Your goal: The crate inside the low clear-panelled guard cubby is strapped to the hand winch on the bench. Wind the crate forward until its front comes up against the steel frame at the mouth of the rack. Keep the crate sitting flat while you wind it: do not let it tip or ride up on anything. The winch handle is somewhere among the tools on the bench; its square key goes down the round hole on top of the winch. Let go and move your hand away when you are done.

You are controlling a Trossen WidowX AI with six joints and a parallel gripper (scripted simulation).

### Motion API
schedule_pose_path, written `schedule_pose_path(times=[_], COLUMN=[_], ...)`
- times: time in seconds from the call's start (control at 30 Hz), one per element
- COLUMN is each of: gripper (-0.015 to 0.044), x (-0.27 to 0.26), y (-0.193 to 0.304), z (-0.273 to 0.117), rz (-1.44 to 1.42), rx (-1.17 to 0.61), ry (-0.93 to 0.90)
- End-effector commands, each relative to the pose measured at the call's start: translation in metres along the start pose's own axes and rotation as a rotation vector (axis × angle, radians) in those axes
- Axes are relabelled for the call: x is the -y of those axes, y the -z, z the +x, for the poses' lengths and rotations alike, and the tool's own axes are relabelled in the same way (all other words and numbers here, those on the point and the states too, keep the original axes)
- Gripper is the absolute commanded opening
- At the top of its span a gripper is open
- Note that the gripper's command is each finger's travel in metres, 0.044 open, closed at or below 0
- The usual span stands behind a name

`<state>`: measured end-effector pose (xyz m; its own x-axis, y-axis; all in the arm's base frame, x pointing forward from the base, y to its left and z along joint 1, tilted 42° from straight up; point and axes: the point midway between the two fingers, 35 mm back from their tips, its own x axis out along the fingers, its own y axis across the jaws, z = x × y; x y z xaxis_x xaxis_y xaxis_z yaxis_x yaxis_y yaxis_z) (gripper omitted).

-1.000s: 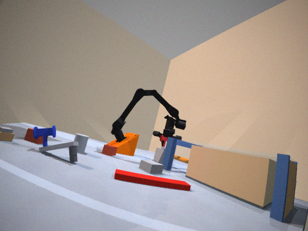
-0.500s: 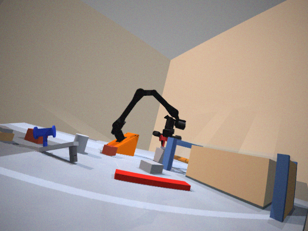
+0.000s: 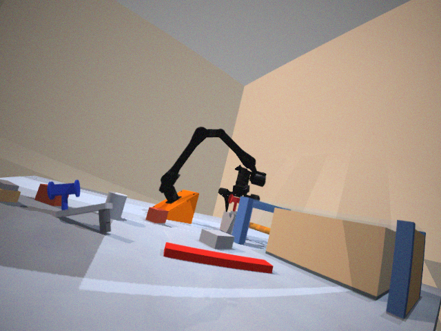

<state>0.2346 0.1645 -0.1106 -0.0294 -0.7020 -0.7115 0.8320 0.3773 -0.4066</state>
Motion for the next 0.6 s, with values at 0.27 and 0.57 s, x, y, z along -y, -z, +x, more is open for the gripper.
schedule_pose_path(times=[0.27, 0.57], gripper=[0.0440, 0.0440], x=[-0.007, 0.000], y=[-0.002, -0.012], z=[-0.053, -0.128], rz=[-0.010, -0.026], rx=[-0.037, -0.084], ry=[-0.001, -0.004])
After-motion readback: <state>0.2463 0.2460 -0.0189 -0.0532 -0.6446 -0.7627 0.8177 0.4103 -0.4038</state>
